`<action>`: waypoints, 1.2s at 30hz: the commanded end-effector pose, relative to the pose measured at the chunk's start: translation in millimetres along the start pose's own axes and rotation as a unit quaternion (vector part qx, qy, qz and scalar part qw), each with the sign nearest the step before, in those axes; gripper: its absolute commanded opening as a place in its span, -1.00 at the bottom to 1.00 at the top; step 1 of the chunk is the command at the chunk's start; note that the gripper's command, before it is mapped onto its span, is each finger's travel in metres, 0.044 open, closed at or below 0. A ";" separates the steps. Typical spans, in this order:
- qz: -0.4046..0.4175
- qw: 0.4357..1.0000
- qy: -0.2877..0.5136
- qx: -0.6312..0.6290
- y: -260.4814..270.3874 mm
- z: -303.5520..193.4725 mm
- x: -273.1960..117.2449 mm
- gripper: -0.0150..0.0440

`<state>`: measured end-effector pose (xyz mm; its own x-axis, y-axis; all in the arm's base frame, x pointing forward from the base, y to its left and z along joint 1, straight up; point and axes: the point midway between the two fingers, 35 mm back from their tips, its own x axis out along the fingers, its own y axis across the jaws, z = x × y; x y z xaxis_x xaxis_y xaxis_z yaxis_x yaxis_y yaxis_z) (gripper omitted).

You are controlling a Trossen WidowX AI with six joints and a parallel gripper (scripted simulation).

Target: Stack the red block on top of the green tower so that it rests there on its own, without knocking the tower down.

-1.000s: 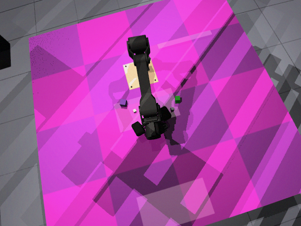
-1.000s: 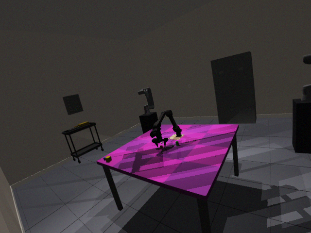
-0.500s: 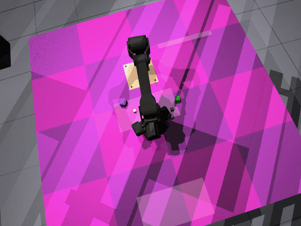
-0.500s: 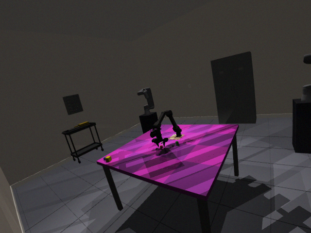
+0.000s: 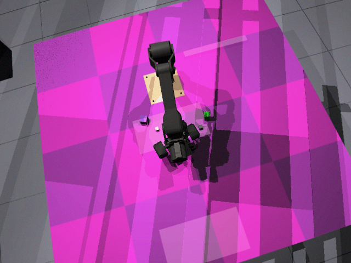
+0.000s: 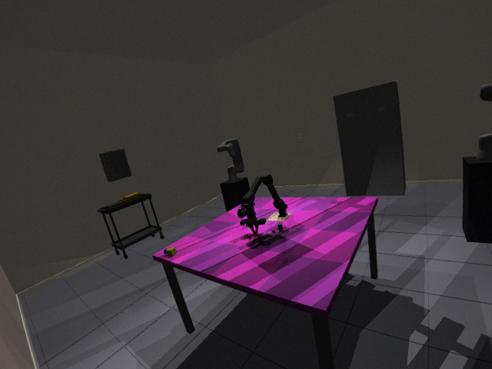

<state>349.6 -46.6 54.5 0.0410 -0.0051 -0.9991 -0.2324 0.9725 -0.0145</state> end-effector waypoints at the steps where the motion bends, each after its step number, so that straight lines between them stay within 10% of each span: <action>1: -0.001 1.000 0.001 -0.003 -0.4 -0.1 -2.8 -0.49; 36: -0.001 1.000 0.001 -0.003 0.1 0.5 -116.0 -0.49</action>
<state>345.4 -45.3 165.4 0.0326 -0.0039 -0.9995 -0.2344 0.9721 -0.0114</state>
